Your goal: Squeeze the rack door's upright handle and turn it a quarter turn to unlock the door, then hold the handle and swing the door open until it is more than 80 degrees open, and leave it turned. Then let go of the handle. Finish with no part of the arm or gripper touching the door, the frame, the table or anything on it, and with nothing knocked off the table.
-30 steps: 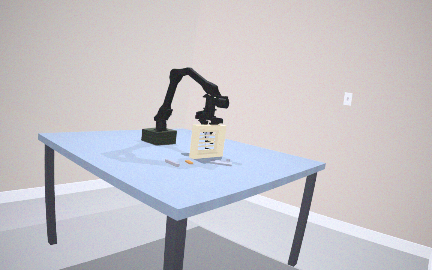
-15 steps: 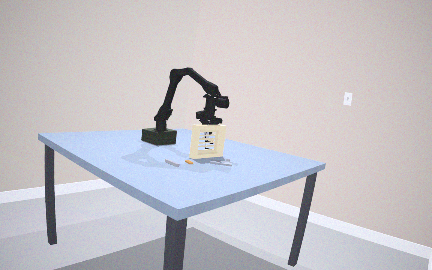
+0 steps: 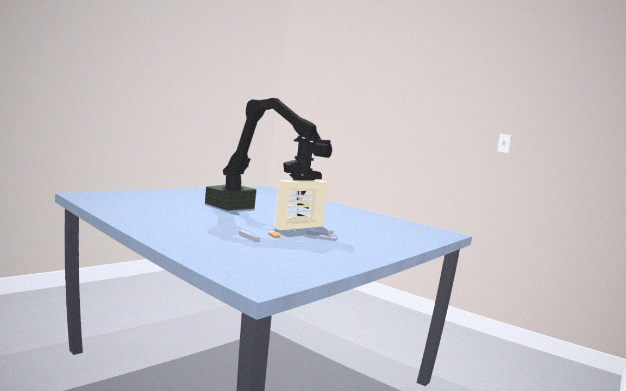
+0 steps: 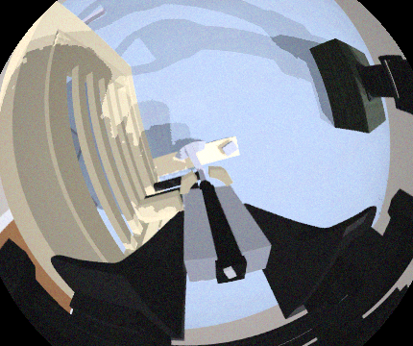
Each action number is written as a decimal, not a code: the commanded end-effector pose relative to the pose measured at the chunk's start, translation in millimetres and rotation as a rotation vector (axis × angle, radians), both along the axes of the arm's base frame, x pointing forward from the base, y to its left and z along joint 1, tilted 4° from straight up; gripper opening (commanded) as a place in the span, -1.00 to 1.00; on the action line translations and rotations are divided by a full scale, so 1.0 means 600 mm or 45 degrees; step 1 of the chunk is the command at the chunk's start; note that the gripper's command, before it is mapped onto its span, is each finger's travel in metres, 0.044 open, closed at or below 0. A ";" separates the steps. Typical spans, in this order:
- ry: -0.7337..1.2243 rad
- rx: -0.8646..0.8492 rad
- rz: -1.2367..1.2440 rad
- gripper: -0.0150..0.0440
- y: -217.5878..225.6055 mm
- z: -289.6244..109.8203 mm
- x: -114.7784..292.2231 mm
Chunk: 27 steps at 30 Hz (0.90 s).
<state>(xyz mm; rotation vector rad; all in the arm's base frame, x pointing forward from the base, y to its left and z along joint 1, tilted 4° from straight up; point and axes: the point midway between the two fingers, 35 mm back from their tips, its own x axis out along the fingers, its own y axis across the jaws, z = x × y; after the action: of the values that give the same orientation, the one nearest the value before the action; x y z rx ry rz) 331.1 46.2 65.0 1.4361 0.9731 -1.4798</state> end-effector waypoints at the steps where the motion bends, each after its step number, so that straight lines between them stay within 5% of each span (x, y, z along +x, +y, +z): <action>1: 0.001 -0.006 -0.004 -0.02 -0.001 -0.001 -0.001; 20: 0.001 -0.006 -0.004 -0.45 -0.001 -0.001 -0.001; 27: 0.006 -0.006 0.089 -0.45 -0.002 -0.001 -0.005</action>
<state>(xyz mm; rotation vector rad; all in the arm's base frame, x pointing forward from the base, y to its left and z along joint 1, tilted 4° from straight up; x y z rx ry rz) 330.9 46.1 65.2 1.4205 0.9870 -1.4619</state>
